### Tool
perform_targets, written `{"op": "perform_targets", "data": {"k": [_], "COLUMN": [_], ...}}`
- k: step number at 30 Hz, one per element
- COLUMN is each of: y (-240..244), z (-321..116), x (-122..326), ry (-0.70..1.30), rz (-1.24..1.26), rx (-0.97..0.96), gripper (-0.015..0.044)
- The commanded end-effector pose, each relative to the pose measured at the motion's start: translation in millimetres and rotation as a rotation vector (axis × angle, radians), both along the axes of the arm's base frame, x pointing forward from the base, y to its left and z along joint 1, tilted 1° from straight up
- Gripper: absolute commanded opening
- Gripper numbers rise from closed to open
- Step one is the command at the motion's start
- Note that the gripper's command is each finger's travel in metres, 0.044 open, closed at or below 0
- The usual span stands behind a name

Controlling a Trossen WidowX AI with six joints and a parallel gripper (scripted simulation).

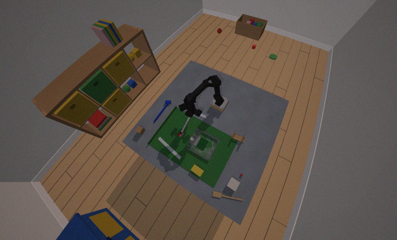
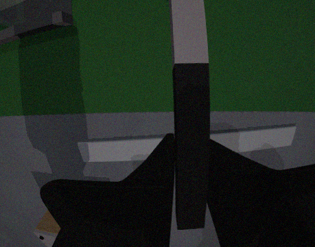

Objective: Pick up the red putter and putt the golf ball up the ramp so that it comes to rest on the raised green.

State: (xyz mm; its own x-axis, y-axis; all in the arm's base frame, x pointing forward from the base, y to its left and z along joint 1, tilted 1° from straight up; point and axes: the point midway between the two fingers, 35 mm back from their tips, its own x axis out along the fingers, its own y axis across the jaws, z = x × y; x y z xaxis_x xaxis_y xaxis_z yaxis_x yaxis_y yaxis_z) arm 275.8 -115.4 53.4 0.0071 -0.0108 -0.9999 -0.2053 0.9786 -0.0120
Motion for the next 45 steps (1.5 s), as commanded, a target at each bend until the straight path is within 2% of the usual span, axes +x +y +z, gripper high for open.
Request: {"op": "perform_targets", "data": {"k": [1,11,45], "y": [3.3,4.3,3.3], "z": [11.7,59.2,51.6], "x": [-0.2,-1.5,-0.5], "ry": [-0.009,-0.009,-0.008], "rz": [-0.004,-0.004,0.000], "rx": [-0.001,-0.001,-0.003], "gripper": [0.0000,0.0000,0.0000]}}
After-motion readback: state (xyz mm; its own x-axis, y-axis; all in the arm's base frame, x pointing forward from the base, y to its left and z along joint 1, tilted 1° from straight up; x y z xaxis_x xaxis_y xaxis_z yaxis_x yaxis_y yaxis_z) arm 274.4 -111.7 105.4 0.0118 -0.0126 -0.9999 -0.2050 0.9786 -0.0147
